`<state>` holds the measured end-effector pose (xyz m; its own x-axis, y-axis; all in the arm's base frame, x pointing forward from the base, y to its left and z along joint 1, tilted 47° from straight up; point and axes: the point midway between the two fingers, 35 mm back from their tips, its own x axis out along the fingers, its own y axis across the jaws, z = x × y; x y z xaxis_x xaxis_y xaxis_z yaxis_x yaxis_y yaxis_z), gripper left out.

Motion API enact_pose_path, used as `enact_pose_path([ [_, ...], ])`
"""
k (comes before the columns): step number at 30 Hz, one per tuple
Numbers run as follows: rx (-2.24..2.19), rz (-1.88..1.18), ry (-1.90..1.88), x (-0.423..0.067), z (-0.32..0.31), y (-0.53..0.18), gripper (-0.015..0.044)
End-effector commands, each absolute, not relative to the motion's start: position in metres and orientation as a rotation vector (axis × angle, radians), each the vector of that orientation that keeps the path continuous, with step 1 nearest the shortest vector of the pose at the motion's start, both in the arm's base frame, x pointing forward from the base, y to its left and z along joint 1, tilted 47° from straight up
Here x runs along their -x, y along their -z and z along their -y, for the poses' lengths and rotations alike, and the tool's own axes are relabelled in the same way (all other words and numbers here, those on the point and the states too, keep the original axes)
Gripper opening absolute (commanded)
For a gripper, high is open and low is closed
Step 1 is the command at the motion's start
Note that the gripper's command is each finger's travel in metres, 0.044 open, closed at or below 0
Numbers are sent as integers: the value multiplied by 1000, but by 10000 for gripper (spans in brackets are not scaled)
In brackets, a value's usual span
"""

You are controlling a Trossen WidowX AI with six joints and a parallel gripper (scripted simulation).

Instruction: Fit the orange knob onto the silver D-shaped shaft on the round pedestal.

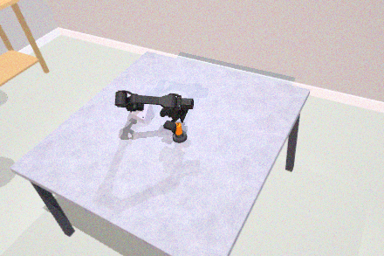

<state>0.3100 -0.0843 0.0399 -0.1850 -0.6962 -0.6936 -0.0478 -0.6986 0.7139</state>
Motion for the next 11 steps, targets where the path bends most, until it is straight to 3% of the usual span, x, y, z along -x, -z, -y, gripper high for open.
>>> enact_pose_path([
  [1, -1654, 855, 1925, -321, 43, -78, 440],
  [11, -1653, 856, 1925, -324, 36, -86, 440],
])
